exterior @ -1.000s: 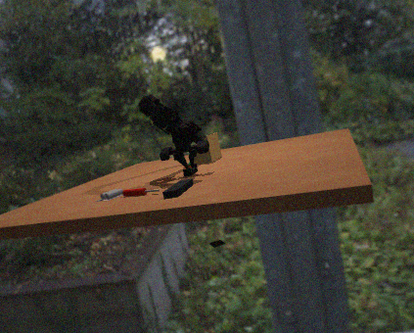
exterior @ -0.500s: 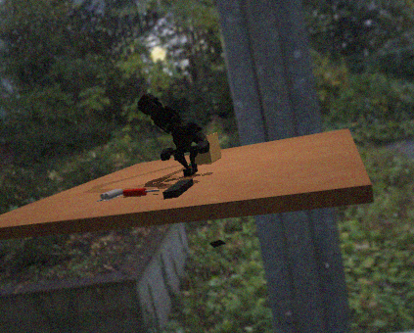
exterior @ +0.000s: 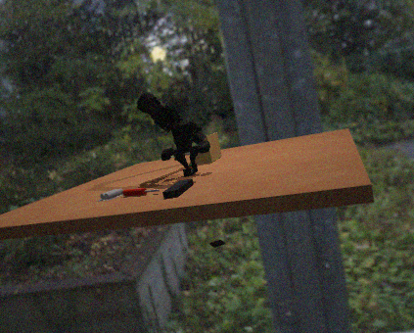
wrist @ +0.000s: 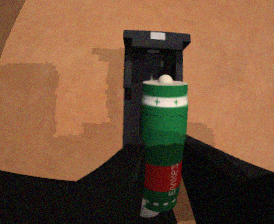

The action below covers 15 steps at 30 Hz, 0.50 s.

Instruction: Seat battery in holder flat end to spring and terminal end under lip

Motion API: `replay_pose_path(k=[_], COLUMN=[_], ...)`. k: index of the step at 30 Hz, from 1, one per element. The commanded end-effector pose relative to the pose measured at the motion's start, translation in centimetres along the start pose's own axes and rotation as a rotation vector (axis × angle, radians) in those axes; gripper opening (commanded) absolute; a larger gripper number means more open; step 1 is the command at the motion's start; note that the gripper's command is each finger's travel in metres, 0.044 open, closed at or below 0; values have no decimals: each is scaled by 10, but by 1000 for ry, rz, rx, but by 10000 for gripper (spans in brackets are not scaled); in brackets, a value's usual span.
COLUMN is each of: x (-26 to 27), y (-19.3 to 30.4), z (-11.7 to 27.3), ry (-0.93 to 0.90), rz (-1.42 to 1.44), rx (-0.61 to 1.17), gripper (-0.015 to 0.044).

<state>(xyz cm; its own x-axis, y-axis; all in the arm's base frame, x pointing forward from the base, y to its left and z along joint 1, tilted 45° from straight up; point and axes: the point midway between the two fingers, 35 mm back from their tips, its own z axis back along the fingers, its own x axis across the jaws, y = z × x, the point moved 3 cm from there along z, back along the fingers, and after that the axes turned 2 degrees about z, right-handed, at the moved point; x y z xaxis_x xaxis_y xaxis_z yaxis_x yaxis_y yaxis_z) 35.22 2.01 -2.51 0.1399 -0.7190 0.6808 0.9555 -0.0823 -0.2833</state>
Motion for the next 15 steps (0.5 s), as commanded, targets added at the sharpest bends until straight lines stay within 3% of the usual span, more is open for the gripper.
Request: replay_pose_path(k=[1,15], x=[2,2], y=[2,-2], z=[1,-2], ry=[-3,0], rz=[-8,-14], rx=[34,85], gripper=[62,62])
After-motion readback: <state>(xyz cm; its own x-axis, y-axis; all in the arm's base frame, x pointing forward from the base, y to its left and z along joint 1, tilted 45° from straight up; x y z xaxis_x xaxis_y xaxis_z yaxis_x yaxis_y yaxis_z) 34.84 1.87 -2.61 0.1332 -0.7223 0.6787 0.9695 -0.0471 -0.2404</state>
